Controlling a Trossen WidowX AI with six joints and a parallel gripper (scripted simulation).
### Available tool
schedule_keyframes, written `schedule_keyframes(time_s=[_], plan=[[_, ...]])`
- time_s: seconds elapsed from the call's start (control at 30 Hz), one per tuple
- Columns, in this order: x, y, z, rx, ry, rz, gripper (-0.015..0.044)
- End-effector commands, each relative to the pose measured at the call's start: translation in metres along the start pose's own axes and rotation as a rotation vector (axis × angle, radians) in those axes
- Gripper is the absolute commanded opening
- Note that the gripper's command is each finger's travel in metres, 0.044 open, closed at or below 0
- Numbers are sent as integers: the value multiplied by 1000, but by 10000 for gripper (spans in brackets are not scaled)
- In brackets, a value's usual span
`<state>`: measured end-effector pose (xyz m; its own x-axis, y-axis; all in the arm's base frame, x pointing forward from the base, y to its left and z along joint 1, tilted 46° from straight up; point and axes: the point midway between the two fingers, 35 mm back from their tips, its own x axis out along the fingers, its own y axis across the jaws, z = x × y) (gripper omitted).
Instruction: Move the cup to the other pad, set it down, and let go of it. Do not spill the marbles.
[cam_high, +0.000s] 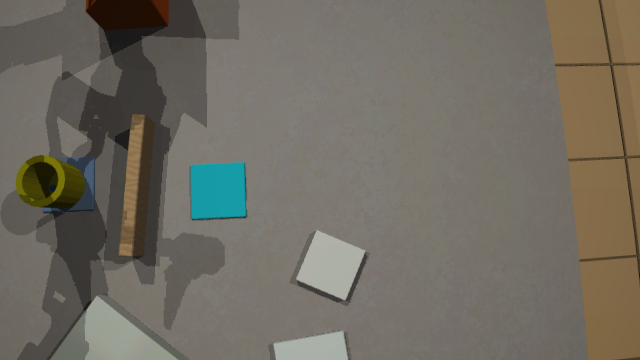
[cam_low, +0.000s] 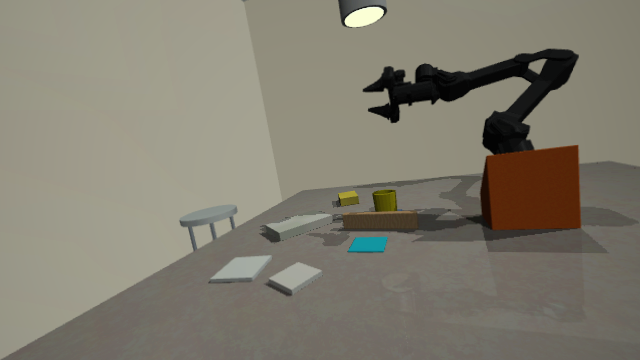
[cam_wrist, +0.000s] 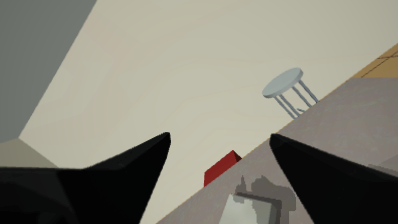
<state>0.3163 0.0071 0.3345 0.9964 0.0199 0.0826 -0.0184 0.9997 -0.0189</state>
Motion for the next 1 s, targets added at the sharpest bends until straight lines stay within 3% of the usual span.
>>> schedule_keyframes(time_s=[0.0,0.07,0.27,0.43,0.63,0.97], plan=[[2,-1,-3,-7,15,-6,374],[13,-6,-29,-71,140,-47,321],[26,-30,-141,-441,725,-130,167],[1,-50,-211,-824,1217,-56,167],[-37,-72,-249,-1321,1754,222,167],[-46,-72,-253,-1379,1811,268,167]])
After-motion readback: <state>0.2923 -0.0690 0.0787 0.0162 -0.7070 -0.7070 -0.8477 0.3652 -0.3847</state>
